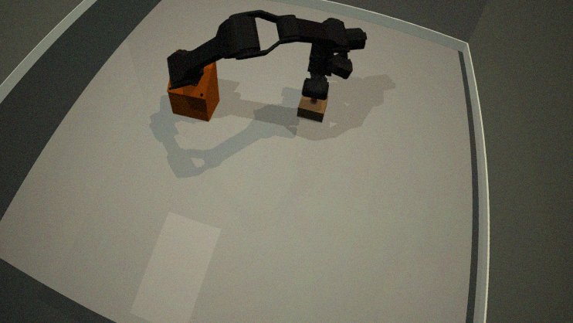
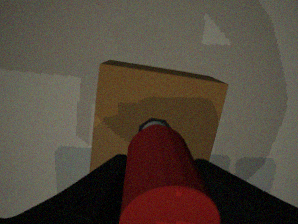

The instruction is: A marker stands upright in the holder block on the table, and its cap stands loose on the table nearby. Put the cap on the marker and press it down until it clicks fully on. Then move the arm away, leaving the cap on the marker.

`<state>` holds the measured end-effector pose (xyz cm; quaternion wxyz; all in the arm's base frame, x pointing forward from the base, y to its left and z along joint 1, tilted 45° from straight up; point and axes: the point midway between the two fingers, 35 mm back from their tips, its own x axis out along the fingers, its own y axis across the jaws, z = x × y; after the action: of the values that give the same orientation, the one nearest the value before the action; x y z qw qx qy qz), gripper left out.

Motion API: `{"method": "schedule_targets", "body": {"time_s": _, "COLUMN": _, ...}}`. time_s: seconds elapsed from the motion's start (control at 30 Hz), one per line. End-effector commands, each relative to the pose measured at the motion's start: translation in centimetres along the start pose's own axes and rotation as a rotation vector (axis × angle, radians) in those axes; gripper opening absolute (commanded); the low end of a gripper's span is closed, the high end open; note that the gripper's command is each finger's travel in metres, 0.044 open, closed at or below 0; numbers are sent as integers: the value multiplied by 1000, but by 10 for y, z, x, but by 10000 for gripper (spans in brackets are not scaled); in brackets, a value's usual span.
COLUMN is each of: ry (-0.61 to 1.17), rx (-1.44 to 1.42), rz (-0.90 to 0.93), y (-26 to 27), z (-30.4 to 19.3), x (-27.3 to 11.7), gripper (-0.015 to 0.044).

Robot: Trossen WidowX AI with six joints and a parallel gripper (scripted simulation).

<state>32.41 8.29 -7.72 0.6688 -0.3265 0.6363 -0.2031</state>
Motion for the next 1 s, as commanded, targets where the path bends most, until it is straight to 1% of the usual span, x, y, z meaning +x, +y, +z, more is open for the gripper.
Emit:
{"method": "schedule_targets", "body": {"time_s": 0.0, "ry": 0, "rx": 0, "rz": 0, "y": 0, "z": 0, "x": 0, "gripper": 53}}
{"method": "schedule_targets", "body": {"time_s": 0.5, "ry": 0, "rx": 0, "rz": 0, "y": 0, "z": 0, "x": 0, "gripper": 440}}
{"method": "schedule_targets", "body": {"time_s": 0.57, "ry": 0, "rx": 0, "rz": 1, "y": 0, "z": 0, "x": -3, "gripper": 440}}
{"method": "schedule_targets", "body": {"time_s": 0.6, "ry": 0, "rx": 0, "rz": 2, "y": 1, "z": 1, "x": -12, "gripper": 440}}
{"method": "schedule_targets", "body": {"time_s": 0.7, "ry": 0, "rx": 0, "rz": 4, "y": 1, "z": 1, "x": -63, "gripper": 440}}
{"method": "schedule_targets", "body": {"time_s": 0.73, "ry": 0, "rx": 0, "rz": 4, "y": 1, "z": 0, "x": -72, "gripper": 440}}
{"method": "schedule_targets", "body": {"time_s": 0.87, "ry": 1, "rx": 0, "rz": 4, "y": 1, "z": 0, "x": -75, "gripper": 440}}
{"method": "schedule_targets", "body": {"time_s": 0.97, "ry": -2, "rx": 70, "rz": 0, "y": 1, "z": -1, "x": -66, "gripper": 361}}
